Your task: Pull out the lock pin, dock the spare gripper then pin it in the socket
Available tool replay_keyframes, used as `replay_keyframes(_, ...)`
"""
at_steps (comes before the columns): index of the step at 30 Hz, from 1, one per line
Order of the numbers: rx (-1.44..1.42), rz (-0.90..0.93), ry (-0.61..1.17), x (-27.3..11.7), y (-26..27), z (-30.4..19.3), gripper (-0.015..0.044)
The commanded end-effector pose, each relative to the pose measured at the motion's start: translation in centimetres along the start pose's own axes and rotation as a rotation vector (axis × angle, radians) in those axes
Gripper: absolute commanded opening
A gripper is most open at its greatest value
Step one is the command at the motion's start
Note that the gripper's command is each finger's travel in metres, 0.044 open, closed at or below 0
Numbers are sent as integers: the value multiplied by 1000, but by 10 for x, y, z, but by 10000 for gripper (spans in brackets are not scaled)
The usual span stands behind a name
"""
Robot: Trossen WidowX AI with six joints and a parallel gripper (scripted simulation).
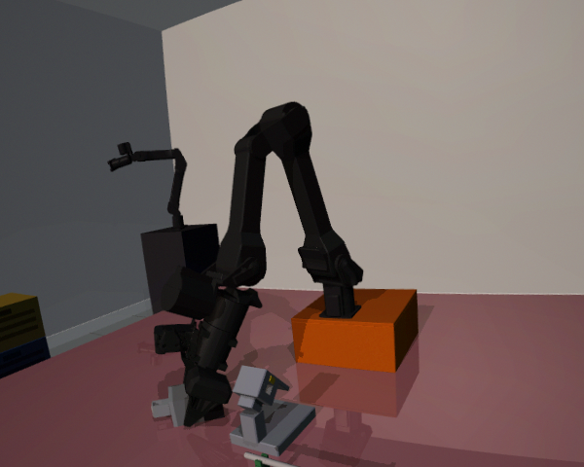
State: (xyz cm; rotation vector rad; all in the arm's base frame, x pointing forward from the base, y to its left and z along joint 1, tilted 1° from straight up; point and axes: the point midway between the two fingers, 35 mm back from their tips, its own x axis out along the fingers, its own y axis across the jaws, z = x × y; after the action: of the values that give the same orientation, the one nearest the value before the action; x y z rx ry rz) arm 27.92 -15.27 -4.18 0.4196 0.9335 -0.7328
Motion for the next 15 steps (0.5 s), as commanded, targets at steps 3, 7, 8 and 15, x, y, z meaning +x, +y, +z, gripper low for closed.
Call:
replay_keyframes(3, 1, -3, 6, 1, -1, -3, 309)
replay_keyframes(7, 1, -3, 6, 1, -1, -3, 263)
replay_keyframes(8, 1, -3, 6, 1, -1, -3, 256)
replay_keyframes(15, 1, -3, 6, 0, 0, -2, 150)
